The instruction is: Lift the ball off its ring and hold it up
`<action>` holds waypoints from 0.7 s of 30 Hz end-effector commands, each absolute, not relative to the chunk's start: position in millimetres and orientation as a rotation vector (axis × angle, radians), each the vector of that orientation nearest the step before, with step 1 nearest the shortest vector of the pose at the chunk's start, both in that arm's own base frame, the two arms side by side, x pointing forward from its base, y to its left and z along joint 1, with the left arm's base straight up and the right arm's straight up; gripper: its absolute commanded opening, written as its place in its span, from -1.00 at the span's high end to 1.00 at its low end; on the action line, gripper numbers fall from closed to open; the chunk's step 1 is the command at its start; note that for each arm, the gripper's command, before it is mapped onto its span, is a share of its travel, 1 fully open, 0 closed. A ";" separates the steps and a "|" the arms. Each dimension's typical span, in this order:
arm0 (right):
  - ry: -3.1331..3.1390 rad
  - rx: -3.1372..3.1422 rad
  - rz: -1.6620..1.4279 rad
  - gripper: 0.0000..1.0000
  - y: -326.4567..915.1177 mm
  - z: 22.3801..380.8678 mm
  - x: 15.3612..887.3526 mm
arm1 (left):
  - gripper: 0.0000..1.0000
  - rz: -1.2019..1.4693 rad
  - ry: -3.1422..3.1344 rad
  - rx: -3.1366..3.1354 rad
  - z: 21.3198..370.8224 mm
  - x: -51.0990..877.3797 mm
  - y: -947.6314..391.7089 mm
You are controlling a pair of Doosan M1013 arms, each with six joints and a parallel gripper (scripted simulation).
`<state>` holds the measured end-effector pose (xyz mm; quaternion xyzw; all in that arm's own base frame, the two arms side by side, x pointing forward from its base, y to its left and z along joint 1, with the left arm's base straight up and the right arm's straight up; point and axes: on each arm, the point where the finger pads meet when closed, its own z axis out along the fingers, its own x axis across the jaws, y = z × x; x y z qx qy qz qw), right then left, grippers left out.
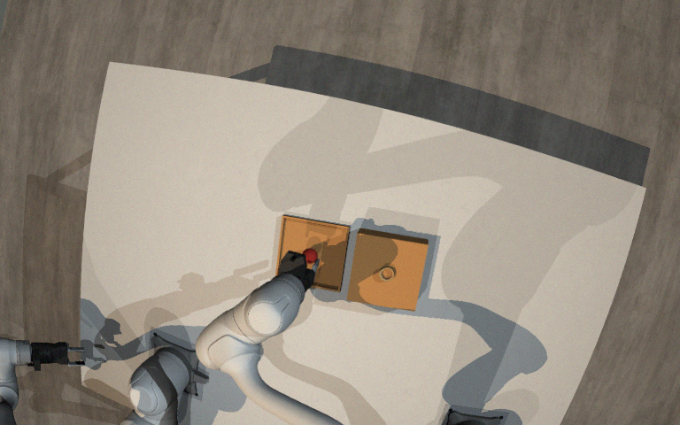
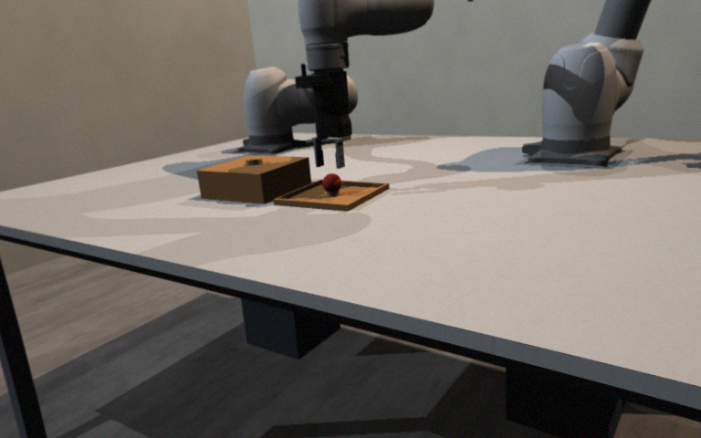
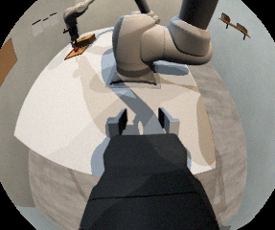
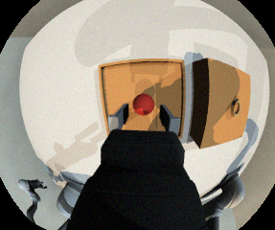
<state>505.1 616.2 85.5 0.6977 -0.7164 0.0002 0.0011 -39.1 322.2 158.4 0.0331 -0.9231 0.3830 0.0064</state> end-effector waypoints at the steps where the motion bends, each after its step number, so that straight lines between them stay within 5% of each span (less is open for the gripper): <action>1: -2.252 2.193 -0.001 -1.00 617.5 44.7 506.0 | -1.00 1.197 -2.888 0.104 158.8 -39.2 322.4; 15: -2.252 2.193 -0.001 -1.00 617.3 33.2 505.8 | -1.00 1.197 -2.888 0.104 158.8 -39.2 322.4; 16: -2.252 2.193 -0.001 1.00 617.3 33.2 505.8 | -1.00 1.197 -2.888 0.104 158.8 -39.2 322.4; 21: -2.252 2.193 -0.001 1.00 617.3 33.2 505.8 | -1.00 1.197 -2.888 0.104 158.8 -39.2 322.4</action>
